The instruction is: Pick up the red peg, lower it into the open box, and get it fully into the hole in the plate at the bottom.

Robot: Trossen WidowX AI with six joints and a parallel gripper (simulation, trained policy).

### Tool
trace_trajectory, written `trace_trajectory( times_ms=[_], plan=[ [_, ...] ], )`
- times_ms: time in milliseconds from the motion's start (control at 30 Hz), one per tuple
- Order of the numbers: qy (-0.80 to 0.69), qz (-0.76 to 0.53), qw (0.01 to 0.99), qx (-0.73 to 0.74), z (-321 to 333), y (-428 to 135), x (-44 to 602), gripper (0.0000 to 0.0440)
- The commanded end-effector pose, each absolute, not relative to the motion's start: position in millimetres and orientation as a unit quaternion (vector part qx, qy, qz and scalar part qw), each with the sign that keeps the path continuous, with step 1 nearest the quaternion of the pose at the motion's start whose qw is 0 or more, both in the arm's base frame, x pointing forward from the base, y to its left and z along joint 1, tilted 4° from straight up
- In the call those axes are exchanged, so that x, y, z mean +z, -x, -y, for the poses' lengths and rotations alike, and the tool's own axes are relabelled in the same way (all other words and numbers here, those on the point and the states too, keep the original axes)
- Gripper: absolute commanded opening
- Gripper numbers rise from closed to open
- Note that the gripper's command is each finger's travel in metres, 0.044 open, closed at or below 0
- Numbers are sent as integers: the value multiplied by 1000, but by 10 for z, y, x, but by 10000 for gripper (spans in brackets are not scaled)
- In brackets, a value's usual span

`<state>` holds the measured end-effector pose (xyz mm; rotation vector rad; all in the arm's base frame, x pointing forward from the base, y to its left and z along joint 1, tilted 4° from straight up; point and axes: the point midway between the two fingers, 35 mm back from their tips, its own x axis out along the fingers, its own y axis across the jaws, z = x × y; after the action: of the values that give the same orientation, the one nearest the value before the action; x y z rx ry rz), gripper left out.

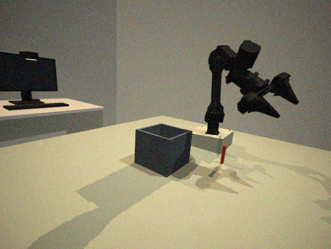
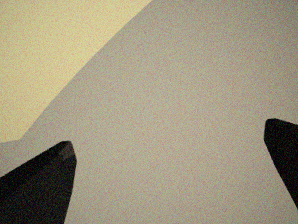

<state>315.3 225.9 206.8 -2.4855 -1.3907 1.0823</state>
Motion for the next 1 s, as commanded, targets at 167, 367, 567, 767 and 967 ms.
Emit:
trace_trajectory(
  times_ms=[167,367,567,767,967],
  plan=[
    [816,399,122,401,-2158,-3217,2044,440],
    [809,338,198,439,-2051,-3270,2021,440],
    [794,273,273,469,-1946,-3314,1999,440],
    [771,207,347,493,-1844,-3347,1974,440],
    [740,138,418,509,-1745,-3370,1948,440]
  ],
)
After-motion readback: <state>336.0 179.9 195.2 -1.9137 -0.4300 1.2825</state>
